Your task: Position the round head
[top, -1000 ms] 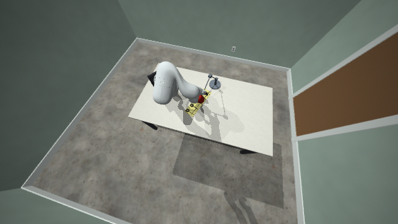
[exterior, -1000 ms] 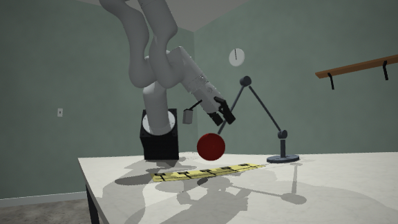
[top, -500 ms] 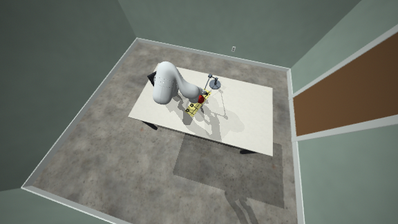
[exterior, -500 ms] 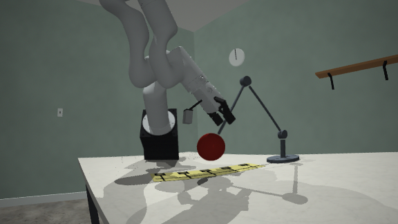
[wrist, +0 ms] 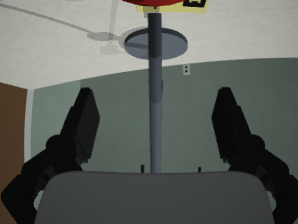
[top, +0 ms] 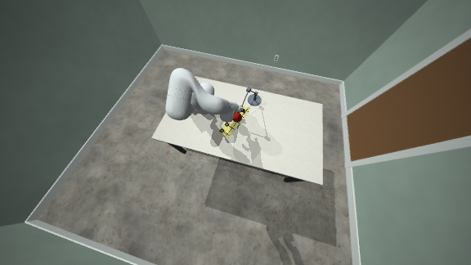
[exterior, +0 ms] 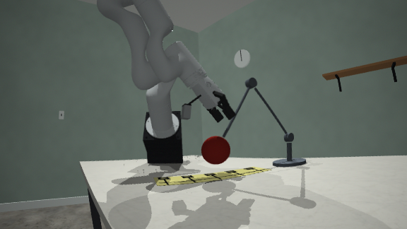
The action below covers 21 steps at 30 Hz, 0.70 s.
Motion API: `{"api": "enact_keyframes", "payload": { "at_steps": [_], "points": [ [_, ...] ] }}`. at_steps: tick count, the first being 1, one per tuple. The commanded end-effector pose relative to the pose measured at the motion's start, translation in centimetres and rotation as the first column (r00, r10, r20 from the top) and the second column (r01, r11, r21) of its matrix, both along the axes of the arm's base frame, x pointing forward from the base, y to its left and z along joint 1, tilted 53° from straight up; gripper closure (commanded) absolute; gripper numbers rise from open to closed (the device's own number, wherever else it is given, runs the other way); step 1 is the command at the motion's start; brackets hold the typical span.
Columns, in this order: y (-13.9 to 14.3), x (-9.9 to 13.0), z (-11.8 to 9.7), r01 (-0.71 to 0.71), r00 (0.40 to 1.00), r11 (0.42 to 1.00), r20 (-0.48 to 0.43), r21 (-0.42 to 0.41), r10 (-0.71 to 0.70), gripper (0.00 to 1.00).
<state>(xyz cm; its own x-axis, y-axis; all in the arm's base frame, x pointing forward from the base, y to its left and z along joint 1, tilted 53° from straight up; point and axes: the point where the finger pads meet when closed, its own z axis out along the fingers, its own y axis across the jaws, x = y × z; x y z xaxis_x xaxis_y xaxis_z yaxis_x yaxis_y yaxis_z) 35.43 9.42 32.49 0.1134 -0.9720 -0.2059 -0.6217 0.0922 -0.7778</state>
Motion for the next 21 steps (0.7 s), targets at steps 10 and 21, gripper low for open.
{"api": "enact_keyframes", "payload": {
  "at_steps": [10, 21],
  "points": [
    [-1.1, -4.1, 3.2, -0.001, 1.0, 1.0, -0.001, 0.001, 0.001, 0.0],
    [-1.7, -5.9, 4.6, 0.003, 1.0, 1.0, 0.003, -0.002, -0.003, 0.0]
  ]
}}
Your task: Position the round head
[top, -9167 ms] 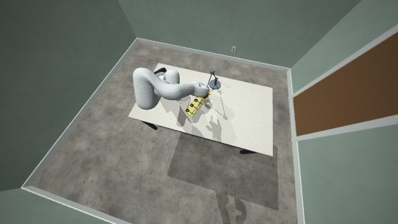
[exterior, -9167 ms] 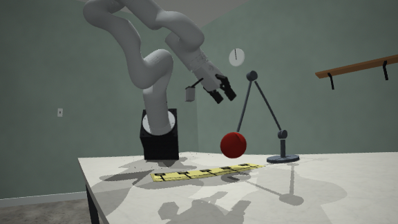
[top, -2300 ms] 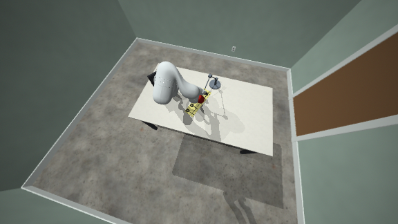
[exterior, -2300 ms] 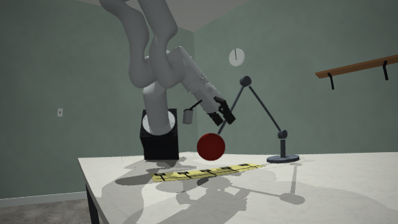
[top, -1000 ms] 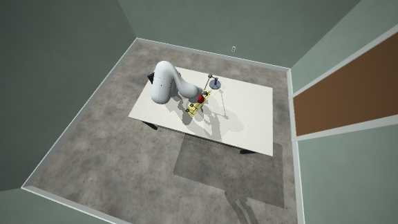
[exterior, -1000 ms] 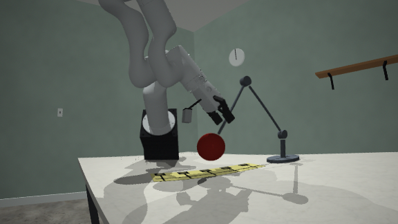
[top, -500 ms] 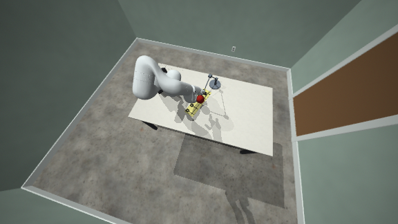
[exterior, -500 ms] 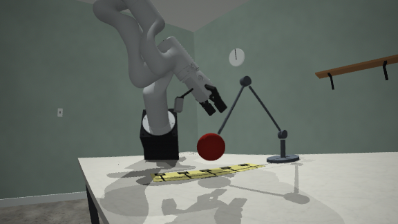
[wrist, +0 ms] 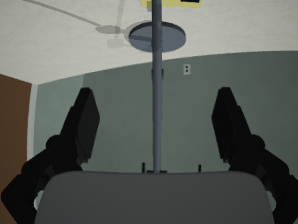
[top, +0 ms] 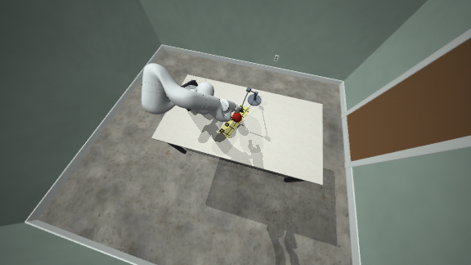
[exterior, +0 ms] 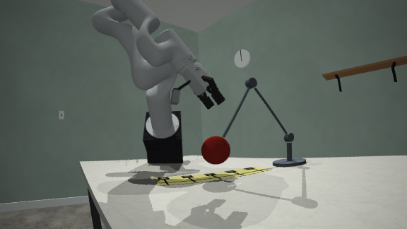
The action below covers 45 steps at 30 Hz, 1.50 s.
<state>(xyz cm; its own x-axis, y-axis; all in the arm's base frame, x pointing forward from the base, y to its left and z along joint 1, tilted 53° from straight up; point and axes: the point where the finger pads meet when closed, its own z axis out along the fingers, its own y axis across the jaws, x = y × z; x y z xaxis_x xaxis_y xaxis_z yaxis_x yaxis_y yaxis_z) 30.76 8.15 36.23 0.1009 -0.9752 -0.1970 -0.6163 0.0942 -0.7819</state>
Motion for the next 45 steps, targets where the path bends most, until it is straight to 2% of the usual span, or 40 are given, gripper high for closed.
{"api": "enact_keyframes", "payload": {
  "at_steps": [1, 14, 45],
  "points": [
    [-0.4, -1.4, 1.0, -0.01, 1.0, 1.0, -0.002, 0.006, 0.01, 0.0],
    [-0.9, -3.0, 2.2, 0.0, 1.0, 1.0, 0.001, 0.0, 0.0, 0.0],
    [-0.7, -2.5, 1.9, -0.001, 1.0, 1.0, 0.0, 0.0, 0.001, 0.0]
  ]
}}
